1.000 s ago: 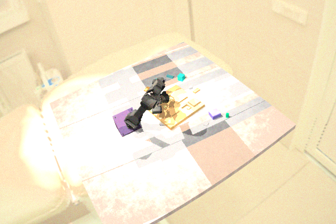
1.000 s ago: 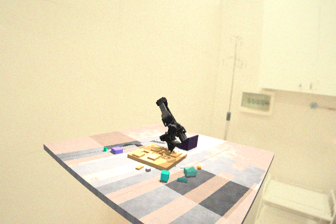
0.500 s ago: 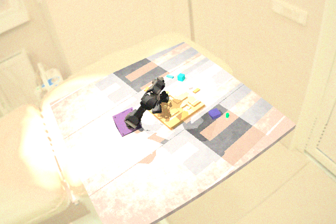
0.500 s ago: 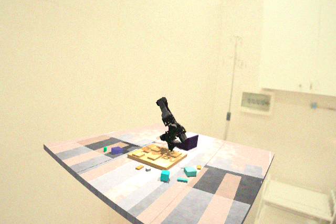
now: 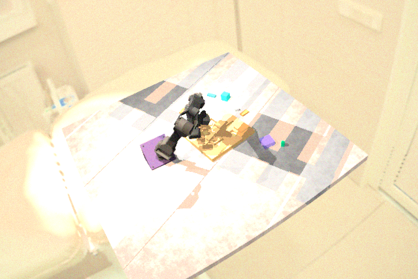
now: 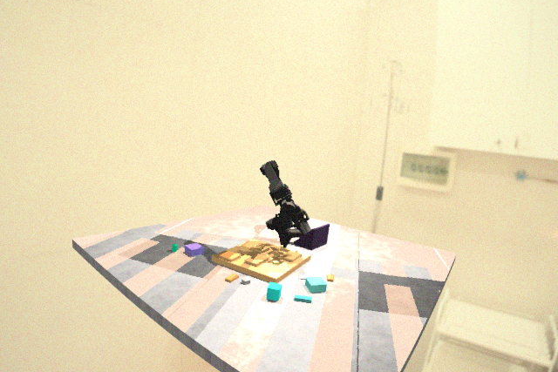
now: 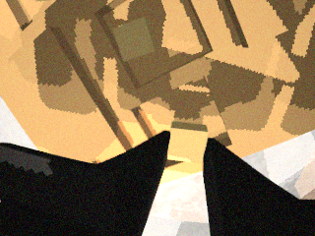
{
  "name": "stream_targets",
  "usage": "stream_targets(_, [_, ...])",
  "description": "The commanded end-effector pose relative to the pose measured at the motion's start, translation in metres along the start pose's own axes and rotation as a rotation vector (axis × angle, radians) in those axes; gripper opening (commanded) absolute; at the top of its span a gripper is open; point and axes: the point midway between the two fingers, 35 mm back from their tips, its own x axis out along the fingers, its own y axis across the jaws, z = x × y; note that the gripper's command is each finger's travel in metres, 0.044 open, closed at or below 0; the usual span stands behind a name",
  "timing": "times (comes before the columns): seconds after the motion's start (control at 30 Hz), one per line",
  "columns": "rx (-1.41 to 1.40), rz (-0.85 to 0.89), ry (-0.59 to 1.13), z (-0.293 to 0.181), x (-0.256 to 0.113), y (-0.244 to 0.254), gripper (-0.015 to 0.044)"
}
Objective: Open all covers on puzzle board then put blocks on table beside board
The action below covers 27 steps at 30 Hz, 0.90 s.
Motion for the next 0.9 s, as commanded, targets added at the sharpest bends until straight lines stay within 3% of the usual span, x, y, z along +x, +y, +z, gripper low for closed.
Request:
stream_targets(0.0, [0.006, 0.010, -0.003, 0.001, -0.008, 0.002, 0.0080])
stream_targets(0.87, [0.003, 0.009, -0.003, 0.001, -0.053, 0.002, 0.0080])
